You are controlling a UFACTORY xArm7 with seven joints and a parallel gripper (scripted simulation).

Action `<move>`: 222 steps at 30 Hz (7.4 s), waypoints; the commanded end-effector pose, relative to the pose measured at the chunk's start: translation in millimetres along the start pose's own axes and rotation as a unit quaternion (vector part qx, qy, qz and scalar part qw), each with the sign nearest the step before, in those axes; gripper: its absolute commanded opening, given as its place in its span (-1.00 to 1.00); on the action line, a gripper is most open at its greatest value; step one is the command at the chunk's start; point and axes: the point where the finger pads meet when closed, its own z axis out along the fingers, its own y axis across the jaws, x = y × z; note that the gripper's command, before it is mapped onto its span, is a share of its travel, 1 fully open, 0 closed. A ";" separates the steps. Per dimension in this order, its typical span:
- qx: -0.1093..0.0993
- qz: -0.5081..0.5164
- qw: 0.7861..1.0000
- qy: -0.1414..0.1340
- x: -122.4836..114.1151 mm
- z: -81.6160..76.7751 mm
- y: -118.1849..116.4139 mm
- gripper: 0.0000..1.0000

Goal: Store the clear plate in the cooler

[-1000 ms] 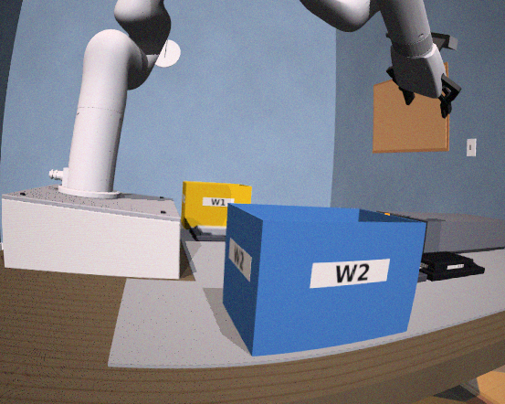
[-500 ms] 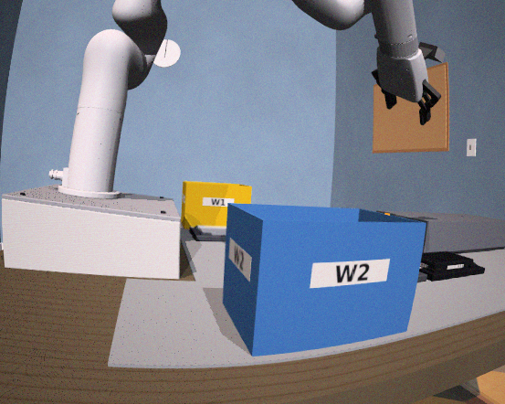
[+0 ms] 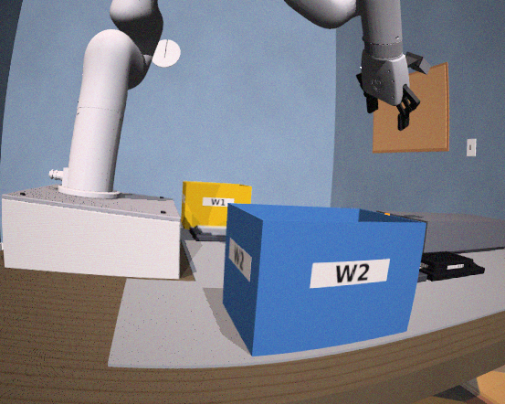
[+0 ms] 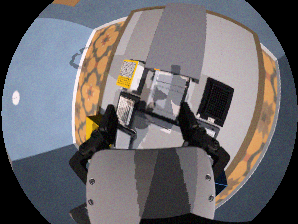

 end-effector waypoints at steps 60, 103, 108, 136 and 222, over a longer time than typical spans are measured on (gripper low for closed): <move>-0.267 0.083 0.920 -0.275 -160.0 -11.7 -77.8 1.00; -0.265 0.077 0.920 -0.277 -164.5 -15.7 47.2 1.00; -0.265 0.077 0.920 -0.277 -165.0 -16.2 62.2 1.00; -0.266 0.077 0.920 -0.277 -167.7 -18.7 139.8 1.00; -0.266 0.077 0.920 -0.277 -228.0 58.3 188.4 1.00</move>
